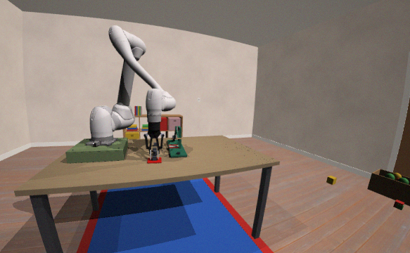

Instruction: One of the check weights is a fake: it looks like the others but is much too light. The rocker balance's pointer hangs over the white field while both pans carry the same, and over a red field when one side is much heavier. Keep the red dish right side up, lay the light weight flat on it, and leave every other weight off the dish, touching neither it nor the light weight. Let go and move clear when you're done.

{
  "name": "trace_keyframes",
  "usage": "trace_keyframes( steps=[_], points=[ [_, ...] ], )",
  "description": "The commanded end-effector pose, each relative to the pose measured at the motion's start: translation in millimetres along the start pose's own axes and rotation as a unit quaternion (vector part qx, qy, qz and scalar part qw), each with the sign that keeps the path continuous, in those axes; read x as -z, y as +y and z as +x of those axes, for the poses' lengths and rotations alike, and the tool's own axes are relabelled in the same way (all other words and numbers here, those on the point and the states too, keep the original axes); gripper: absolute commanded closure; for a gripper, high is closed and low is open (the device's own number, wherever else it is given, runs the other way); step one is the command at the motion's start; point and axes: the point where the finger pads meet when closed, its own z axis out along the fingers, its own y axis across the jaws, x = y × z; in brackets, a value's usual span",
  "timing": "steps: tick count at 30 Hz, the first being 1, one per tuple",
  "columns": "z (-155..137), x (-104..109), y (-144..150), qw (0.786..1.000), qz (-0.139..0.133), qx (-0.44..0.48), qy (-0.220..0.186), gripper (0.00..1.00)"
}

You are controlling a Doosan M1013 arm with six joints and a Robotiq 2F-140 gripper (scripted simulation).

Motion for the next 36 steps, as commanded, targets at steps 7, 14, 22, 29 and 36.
trace_keyframes(
  steps=[7, 14, 22, 29, 36],
  points=[
    [1, 0, 0, 1.0, 0.003, 0.0, 0.001, 0.65],
    [1, 7, 0, 1.0, 0.003, 0.0, 0.001, 0.65],
    [1, 42, 0, 1.0, 0.003, 0.0, 0.001, 0.65],
    [1, 69, 0, 1.0, 0.003, 0.0, 0.001, 0.65],
    [1, 89, 0, 1.0, 0.003, 0.0, 0.001, 0.65]
  ],
)
